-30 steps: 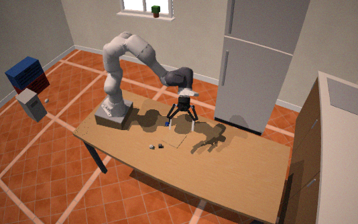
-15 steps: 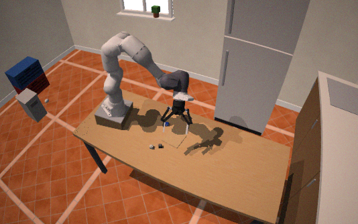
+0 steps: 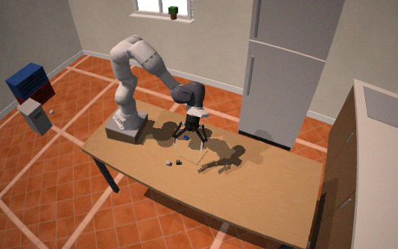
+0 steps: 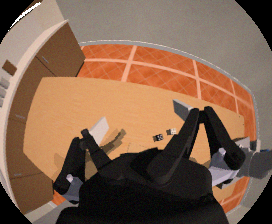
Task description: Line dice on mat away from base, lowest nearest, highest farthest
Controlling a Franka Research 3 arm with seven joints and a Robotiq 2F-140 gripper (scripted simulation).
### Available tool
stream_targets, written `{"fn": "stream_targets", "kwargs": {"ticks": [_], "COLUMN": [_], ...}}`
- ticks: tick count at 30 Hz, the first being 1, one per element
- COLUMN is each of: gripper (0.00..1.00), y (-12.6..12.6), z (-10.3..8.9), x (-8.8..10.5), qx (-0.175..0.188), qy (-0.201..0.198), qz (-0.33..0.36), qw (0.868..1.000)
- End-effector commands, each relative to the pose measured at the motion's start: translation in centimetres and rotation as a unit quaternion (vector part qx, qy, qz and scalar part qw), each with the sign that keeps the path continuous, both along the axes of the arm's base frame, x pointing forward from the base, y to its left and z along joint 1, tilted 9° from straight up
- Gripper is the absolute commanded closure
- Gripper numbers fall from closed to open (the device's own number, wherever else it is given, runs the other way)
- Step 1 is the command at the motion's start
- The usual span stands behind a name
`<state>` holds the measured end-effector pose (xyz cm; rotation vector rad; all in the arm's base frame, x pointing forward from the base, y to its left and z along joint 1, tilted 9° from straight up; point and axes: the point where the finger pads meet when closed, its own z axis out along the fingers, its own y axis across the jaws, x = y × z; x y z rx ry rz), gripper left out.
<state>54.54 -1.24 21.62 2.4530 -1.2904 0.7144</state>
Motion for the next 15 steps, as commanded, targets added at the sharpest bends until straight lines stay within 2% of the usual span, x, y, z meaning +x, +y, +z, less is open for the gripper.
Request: {"fn": "stream_targets", "kwargs": {"ticks": [1, 6, 7, 15], "gripper": [0.00, 0.00, 0.00, 0.00], "y": [0.4, 0.4, -1.9, -1.9], "z": [-0.1, -0.1, -1.9, -1.9], "x": [0.0, 0.0, -2.3, -2.3], "qx": [0.003, 0.003, 0.045, 0.045], "qy": [0.003, 0.003, 0.016, 0.016], "qz": [0.011, 0.011, -0.019, -0.019], "qw": [1.000, 1.000, 0.999, 0.999]}}
